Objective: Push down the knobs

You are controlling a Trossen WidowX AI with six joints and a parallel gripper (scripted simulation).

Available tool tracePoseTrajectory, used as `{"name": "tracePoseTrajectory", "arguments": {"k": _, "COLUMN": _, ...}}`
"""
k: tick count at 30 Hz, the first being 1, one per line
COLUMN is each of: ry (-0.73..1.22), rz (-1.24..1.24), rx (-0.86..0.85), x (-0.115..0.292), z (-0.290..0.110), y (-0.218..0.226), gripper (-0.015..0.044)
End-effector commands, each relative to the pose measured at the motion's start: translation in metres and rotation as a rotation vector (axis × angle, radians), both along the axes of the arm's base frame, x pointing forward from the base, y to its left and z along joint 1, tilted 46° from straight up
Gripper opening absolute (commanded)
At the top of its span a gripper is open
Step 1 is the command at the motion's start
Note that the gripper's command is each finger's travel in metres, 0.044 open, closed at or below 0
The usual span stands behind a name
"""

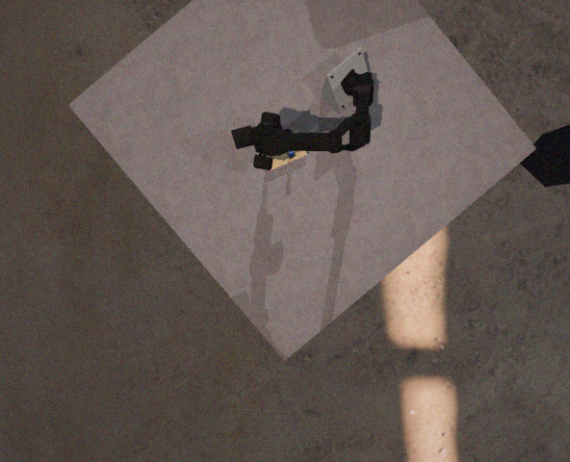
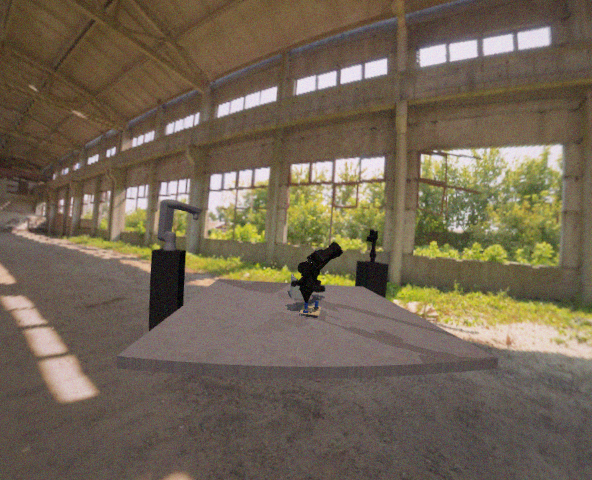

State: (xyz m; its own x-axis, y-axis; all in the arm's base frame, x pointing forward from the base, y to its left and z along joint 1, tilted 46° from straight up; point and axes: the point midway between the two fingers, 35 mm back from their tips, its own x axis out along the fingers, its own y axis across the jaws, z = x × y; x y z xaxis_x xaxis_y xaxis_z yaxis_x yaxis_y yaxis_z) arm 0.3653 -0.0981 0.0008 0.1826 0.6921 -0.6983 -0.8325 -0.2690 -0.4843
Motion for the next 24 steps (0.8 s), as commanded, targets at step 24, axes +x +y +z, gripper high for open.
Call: {"name": "tracePoseTrajectory", "arguments": {"k": 24, "ry": -0.002, "rz": 0.035, "rx": 0.005, "x": 0.0067, "z": -0.013, "y": 0.0177, "gripper": 0.0}}
